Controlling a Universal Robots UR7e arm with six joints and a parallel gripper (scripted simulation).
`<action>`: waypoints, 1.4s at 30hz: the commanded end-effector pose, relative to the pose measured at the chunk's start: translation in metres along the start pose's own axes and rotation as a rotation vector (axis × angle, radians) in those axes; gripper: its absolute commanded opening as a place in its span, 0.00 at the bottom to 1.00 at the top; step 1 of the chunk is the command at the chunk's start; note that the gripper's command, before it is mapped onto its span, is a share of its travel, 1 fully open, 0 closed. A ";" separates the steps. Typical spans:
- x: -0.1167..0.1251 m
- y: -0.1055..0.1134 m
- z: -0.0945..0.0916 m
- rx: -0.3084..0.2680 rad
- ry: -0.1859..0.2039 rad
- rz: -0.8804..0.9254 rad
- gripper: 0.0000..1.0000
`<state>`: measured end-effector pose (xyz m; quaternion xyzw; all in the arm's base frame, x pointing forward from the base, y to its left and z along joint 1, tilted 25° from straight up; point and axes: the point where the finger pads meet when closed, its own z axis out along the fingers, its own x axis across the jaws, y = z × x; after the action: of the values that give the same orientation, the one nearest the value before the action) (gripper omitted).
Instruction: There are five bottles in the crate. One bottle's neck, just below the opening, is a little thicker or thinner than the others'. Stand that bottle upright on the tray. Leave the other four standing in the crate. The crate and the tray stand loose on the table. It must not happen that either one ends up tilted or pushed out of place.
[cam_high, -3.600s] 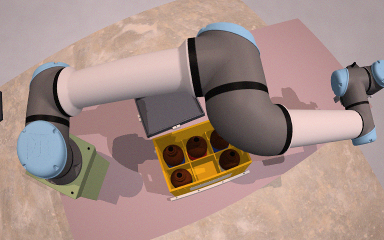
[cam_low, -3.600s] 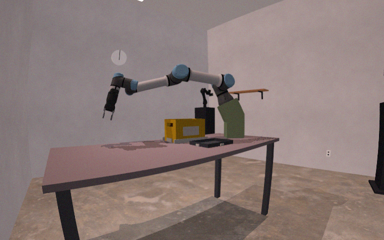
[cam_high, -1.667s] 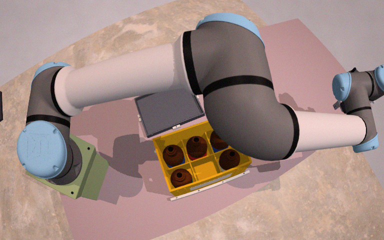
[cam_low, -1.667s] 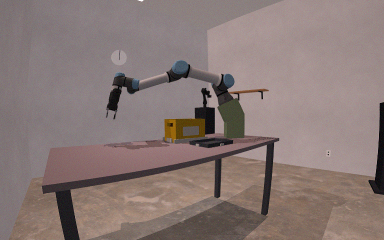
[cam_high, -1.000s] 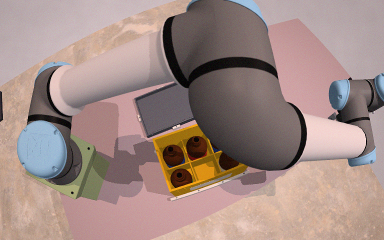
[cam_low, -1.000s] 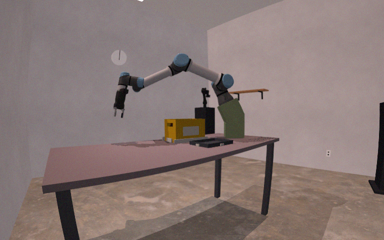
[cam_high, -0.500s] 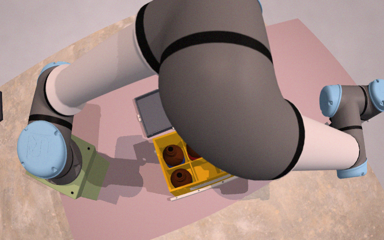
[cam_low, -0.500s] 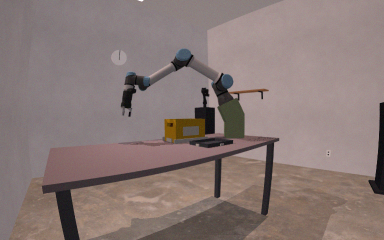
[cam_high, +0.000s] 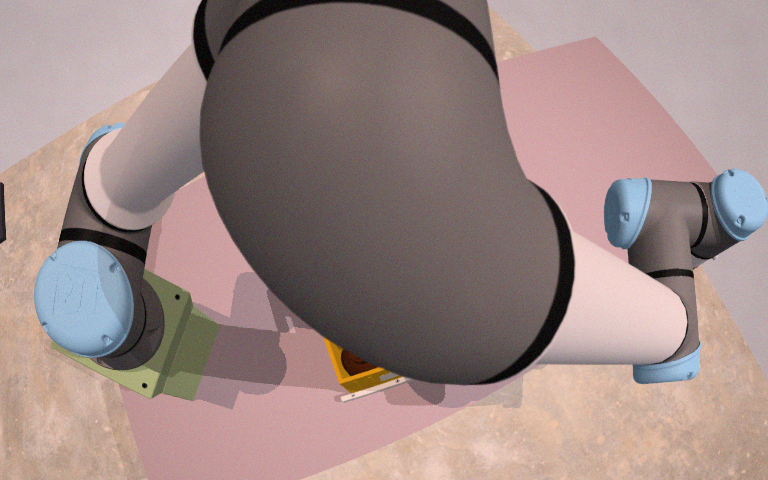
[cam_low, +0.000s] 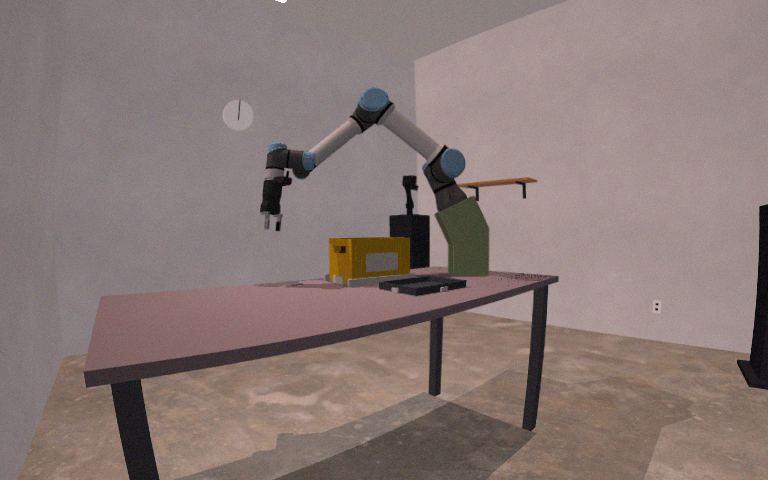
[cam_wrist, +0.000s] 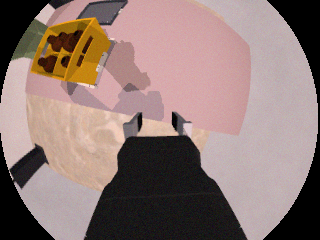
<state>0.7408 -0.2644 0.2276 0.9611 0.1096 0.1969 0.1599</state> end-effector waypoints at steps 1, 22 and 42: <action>-0.042 -0.012 -0.012 -0.015 -0.003 -0.059 1.00; -0.170 -0.076 -0.035 -0.008 -0.063 -0.226 1.00; -0.276 -0.148 -0.050 0.009 -0.109 -0.361 1.00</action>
<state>0.4893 -0.2022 0.1369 0.9421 0.2518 0.1180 0.1872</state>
